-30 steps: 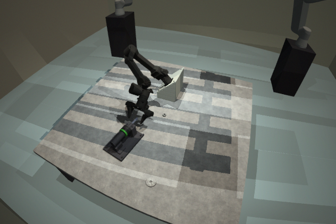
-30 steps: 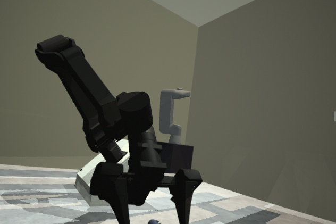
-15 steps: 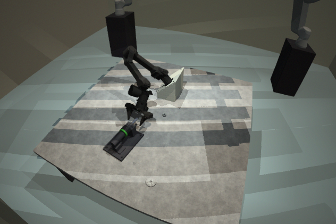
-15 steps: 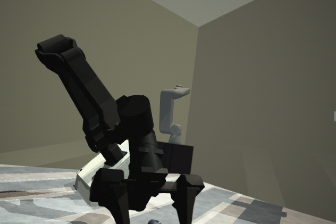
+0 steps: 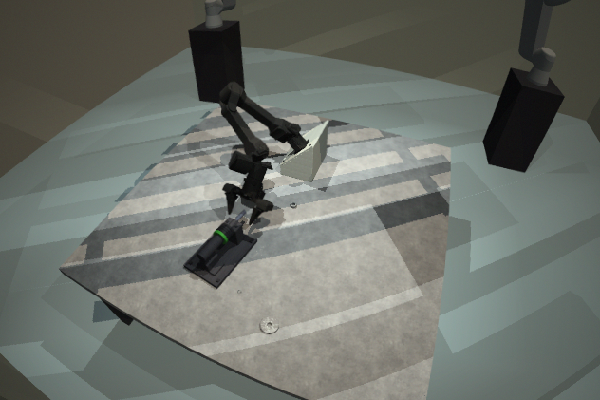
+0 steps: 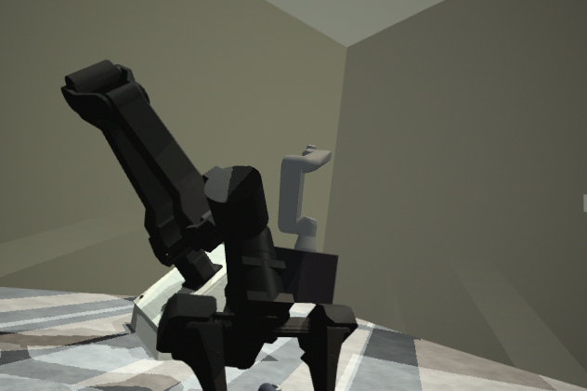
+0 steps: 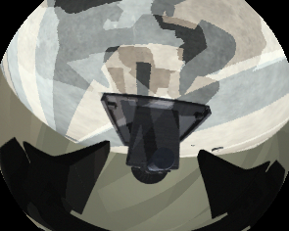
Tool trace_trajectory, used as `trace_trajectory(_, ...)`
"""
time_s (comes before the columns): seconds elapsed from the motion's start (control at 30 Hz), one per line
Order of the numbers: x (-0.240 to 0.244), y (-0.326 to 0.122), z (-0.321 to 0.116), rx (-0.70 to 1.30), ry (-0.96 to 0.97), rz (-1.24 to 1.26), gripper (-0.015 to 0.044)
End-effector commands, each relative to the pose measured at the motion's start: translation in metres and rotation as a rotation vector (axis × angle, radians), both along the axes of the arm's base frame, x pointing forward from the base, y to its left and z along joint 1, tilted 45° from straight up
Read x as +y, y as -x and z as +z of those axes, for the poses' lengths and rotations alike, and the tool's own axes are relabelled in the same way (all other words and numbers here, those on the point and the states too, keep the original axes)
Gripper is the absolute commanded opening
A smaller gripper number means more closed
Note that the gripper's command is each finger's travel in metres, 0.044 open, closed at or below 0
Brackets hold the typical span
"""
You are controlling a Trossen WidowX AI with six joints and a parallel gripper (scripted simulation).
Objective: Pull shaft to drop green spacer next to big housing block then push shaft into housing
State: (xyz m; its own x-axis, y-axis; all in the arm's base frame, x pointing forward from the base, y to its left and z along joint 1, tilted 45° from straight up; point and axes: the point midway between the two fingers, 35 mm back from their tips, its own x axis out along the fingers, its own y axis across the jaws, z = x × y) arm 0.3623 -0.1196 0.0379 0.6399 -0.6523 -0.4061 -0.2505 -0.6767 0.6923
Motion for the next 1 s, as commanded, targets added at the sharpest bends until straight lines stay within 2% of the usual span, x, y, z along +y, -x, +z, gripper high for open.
trace_trajectory(0.0, 0.000, -0.001, 0.000, -0.001, 0.001, 0.004, 0.0440)
trace_trajectory(0.87, -0.012, -0.012, -0.007, -0.001, 0.002, 0.004, 0.0440)
trace_trajectory(0.97, -0.011, -0.010, -0.007, 0.001, 0.000, 0.000, 0.0361)
